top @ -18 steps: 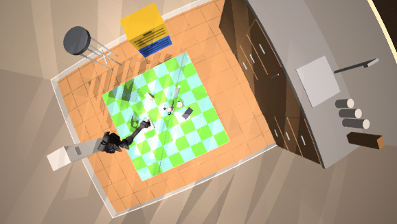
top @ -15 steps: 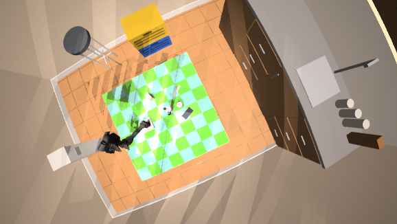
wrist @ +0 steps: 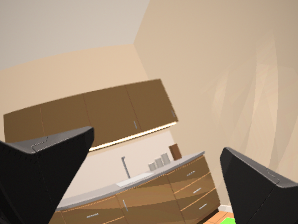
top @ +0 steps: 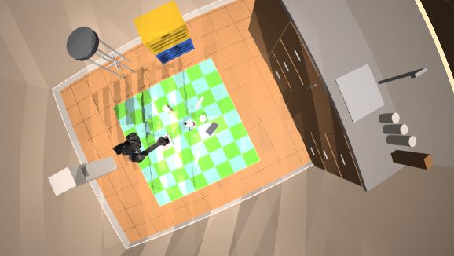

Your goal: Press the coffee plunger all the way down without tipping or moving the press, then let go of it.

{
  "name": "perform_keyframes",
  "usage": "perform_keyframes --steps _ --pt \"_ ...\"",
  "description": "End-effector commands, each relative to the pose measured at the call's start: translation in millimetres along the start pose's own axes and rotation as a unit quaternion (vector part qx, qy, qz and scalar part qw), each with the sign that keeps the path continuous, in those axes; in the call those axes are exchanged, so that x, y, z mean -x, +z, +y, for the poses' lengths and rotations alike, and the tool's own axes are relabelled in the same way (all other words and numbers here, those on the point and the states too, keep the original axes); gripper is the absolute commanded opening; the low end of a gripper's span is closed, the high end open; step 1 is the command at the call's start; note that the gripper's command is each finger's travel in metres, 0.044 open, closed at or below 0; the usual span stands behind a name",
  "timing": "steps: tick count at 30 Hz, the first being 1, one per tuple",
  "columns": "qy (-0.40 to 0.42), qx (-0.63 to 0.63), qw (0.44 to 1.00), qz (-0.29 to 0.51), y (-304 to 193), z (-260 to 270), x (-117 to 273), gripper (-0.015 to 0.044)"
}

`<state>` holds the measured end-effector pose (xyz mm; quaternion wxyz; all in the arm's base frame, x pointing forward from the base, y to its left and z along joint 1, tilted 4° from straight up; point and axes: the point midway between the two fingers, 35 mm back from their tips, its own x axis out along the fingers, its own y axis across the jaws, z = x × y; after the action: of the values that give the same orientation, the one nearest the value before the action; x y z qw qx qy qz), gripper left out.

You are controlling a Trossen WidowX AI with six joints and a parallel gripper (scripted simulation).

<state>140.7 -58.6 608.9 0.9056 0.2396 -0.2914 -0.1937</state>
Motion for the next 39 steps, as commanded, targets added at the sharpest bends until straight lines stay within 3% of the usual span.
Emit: perform_keyframes --steps 1,10,19,30,39 --pt "0.078 0.116 0.987 0.077 -71 28 -9 0.0440" --pt "0.195 0.254 0.901 0.292 -215 22 4 0.0440" --pt "0.243 0.242 0.773 0.533 -319 -28 60 0.0440" --pt "0.240 0.240 0.772 0.538 -362 -60 88 0.0440" --pt "0.239 0.240 0.772 0.537 -368 -60 86 0.0440"
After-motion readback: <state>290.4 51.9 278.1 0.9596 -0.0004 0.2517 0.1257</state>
